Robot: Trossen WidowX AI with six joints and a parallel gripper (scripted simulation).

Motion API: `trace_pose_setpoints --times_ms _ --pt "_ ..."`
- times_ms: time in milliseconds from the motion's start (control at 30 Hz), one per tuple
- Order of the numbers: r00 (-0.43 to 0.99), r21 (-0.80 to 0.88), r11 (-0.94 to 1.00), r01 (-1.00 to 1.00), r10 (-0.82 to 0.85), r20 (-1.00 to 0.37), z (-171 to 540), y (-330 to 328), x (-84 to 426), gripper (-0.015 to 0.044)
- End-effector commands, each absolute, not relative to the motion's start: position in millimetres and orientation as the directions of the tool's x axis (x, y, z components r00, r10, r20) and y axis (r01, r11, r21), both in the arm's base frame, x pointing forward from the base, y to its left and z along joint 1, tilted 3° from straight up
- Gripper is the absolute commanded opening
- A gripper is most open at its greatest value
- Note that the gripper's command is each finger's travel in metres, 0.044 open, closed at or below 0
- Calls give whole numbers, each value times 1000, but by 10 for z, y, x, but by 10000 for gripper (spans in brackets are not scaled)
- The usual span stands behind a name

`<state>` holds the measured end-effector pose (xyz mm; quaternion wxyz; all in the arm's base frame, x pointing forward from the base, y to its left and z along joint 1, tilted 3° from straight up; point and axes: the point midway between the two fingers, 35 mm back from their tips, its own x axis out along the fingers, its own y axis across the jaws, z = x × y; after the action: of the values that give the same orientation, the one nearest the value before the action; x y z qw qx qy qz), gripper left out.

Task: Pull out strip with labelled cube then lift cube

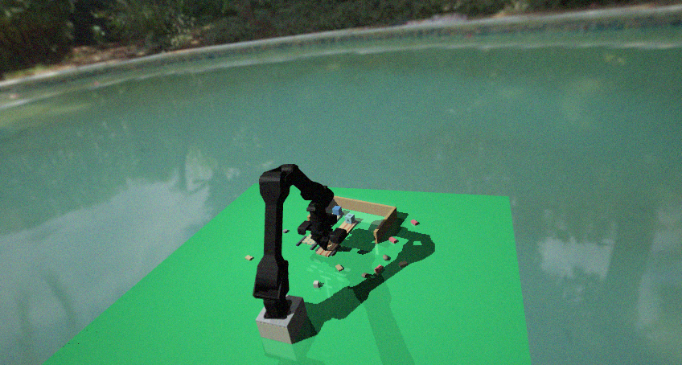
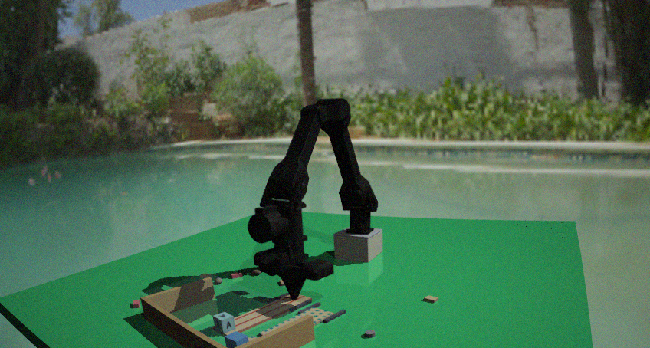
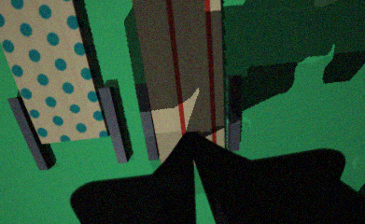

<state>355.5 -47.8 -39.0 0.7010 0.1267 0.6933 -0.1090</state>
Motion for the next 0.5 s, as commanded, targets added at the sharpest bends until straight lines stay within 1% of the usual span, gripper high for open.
trace_pose_setpoints --times_ms 0,467 --pt "-12 21 943 331 27 -1000 -458 -442 3422 0" --pt "-14 21 943 332 27 -1000 -462 -369 3226 0"
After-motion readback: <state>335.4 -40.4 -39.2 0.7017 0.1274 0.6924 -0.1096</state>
